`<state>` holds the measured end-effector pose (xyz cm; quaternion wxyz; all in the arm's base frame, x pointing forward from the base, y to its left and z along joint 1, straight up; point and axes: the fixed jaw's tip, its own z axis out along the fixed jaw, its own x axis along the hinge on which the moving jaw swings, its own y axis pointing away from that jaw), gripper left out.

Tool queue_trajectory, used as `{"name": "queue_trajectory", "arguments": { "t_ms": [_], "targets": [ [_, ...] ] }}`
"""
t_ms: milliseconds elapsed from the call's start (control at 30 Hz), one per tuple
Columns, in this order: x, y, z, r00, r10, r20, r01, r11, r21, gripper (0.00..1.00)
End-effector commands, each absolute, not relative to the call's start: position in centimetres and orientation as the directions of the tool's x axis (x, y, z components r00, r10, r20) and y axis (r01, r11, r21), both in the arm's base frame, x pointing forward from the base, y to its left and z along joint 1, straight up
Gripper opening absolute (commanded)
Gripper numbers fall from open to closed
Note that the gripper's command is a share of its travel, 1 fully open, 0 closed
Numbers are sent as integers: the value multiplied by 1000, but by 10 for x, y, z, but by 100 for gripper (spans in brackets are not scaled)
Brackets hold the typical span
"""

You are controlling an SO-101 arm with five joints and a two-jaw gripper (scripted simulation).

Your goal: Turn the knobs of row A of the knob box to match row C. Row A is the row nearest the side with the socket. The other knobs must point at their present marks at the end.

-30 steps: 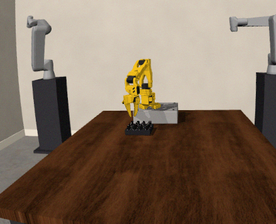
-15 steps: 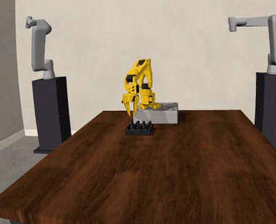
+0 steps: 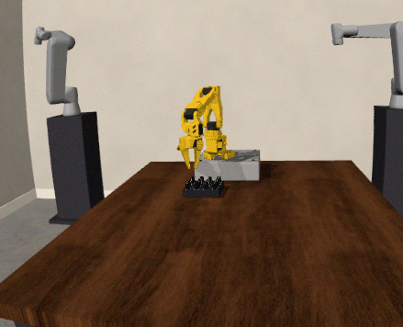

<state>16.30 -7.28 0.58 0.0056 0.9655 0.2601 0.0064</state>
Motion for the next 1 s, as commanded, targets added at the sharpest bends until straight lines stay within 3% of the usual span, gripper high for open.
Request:
{"name": "queue_trajectory", "arguments": {
  "t_ms": [0,967],
  "targets": [
    [161,-73,5,865,503,-1,503,-865,-1,8],
    [166,-64,7,930,368,-1,368,-930,-1,10]
  ]
}}
